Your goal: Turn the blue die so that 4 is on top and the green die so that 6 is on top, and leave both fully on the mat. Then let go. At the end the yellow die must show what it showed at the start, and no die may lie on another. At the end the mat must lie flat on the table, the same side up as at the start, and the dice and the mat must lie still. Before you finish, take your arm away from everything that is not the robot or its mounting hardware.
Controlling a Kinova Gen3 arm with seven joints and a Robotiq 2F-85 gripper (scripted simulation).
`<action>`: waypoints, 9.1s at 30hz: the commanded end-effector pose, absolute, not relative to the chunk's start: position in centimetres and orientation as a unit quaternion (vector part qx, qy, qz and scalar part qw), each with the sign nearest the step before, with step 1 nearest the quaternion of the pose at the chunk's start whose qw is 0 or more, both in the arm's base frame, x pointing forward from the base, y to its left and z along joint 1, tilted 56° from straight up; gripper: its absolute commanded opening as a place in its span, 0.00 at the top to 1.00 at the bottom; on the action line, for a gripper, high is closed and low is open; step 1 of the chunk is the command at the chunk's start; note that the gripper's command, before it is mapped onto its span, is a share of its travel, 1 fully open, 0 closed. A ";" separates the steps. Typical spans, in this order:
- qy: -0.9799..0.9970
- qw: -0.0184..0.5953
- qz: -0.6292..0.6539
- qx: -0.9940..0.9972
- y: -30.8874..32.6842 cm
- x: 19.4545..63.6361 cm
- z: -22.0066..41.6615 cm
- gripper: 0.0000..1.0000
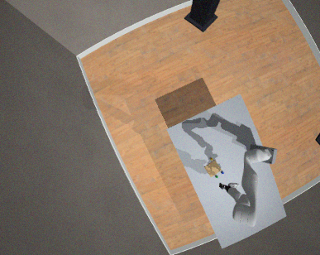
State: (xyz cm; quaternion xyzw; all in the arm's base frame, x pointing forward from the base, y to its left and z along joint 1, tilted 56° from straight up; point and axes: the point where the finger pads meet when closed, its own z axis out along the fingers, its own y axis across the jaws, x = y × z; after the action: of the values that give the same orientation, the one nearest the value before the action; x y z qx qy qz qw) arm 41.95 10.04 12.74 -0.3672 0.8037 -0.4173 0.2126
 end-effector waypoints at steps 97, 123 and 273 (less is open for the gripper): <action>0.144 -0.220 -0.412 -0.873 5.2 39.0 8.1 0.00; -0.243 -0.381 -0.268 -0.851 3.9 39.4 7.3 0.00; -0.443 -0.440 -0.155 -0.766 0.2 42.7 4.3 0.65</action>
State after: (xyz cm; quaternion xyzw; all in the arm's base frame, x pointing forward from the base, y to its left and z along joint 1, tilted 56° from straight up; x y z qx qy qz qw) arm 42.73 0.14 4.24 0.7656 0.4424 0.1545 0.4407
